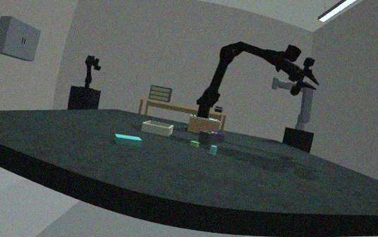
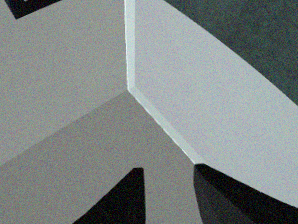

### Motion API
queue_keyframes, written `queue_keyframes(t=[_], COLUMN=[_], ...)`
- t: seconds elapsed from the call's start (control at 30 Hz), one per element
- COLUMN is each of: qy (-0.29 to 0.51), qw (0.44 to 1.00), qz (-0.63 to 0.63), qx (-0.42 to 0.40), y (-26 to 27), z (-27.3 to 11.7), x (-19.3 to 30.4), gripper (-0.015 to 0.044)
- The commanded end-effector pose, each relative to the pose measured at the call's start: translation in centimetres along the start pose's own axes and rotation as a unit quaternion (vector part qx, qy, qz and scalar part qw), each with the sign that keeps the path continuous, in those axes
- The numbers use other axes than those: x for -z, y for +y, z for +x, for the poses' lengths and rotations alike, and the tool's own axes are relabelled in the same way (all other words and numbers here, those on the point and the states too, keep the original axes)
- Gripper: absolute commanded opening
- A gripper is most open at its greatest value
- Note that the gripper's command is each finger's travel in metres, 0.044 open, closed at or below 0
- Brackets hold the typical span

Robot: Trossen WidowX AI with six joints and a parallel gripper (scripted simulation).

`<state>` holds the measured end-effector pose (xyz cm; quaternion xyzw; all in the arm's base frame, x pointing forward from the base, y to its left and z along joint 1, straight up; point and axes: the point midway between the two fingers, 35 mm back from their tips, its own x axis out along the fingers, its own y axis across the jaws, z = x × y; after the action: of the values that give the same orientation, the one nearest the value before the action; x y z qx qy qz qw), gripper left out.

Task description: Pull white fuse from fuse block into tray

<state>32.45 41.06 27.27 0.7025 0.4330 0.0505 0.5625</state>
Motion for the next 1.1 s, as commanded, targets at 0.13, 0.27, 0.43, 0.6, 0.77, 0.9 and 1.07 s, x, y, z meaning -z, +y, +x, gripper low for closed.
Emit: queue_keyframes(t=[0.13, 0.27, 0.43, 0.6, 0.77, 0.9, 1.07], qy=[-0.134, -0.204, -0.284, -0.359, -0.418, -0.425, -0.425], qw=[0.984, 0.960, 0.914, 0.845, 0.758, 0.745, 0.745], qz=[0.070, 0.127, 0.206, 0.298, 0.392, 0.404, 0.404], qx=[0.091, 0.142, 0.202, 0.260, 0.311, 0.317, 0.317], y=[-3.9, -6.9, -11.2, -16.1, -21.1, -21.5, -21.5], z=[-1.0, -2.7, -6.2, -11.2, -16.7, -17.6, -17.6], x=[-13.3, -19.6, -26.1, -31.3, -34.2, -35.0, -35.0], gripper=[0.0074, 0.0074, 0.0074, 0.0074, 0.0074, 0.0074, 0.0074])
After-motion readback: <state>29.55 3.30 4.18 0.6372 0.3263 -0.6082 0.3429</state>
